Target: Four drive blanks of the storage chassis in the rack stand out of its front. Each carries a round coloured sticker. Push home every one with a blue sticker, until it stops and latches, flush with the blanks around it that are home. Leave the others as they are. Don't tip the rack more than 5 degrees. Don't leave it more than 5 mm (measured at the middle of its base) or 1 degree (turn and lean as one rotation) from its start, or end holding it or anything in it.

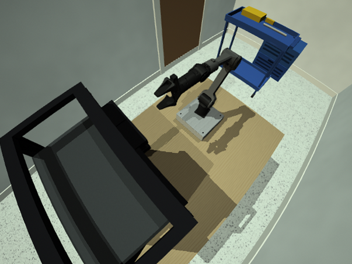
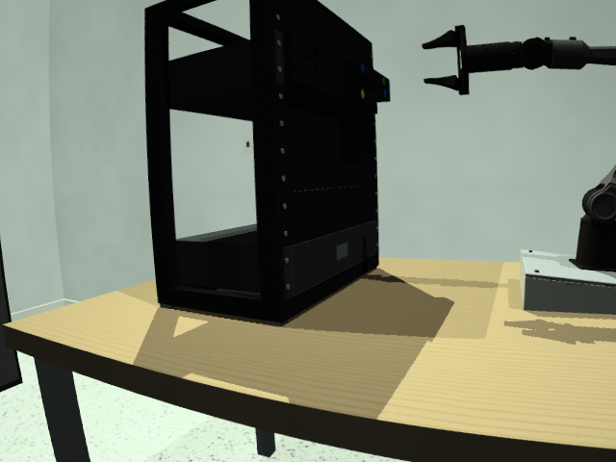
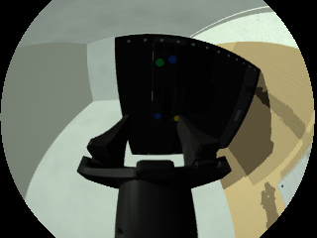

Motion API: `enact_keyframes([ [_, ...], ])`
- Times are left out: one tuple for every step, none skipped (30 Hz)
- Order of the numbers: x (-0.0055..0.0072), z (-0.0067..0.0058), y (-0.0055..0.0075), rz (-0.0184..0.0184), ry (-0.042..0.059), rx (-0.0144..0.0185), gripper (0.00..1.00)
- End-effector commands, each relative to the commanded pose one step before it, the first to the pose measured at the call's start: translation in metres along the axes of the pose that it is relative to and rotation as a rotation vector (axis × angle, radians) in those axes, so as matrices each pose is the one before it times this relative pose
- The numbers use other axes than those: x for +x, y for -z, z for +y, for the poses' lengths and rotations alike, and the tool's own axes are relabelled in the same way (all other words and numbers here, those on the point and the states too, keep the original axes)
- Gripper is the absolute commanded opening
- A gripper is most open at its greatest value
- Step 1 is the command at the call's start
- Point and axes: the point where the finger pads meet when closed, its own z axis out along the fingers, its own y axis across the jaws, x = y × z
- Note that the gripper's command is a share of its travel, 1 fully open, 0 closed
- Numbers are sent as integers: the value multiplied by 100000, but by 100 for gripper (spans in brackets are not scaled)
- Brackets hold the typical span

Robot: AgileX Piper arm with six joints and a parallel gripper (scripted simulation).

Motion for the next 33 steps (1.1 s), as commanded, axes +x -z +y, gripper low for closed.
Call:
enact_keyframes([
  [-128,57,-170,1065,10,118,100],
  [-53,-8,-56,4,0,53,100],
  [-54,-5,-57,5,0,39,100],
  [-55,-2,-57,5,0,25,100],
  [-56,1,-57,4,0,10,100],
  [-57,5,-58,3,0,-5,100],
  [-58,8,-58,1,-1,-21,100],
  [-59,11,-58,-1,-1,-37,100],
  [-61,15,-58,-5,0,-52,100],
  [-62,18,-58,-9,0,-68,100],
  [-71,3,-66,-13,-1,-3,100],
  [-82,-18,-79,-9,-1,91,100],
  [-81,-12,-78,-3,-1,66,100],
  [-80,-7,-78,2,-1,41,100],
  [0,0,0,0,0,0,100],
  [0,0,0,0,0,0,100],
  [-79,-2,-77,6,-1,15,100],
  [-79,4,-76,8,0,-10,100],
  [-79,9,-75,9,0,-35,100],
  [-79,14,-74,8,1,-59,100],
  [-79,19,-72,6,2,-83,100],
  [-101,-4,-98,0,0,17,100],
  [-115,-18,-116,1,-2,73,100],
  [-114,-10,-113,5,-1,35,100],
  [-113,-3,-111,6,0,0,100],
  [-112,4,-108,6,0,-34,100],
  [-111,11,-105,4,2,-66,100],
  [-131,3,-131,2,1,-18,100],
  [-161,-11,-170,3,-2,54,100],
  [-159,-2,-164,3,-1,10,100],
  [-157,6,-158,1,0,-31,100],
  [0,0,0,0,0,0,100],
  [0,0,0,0,0,0,100],
])
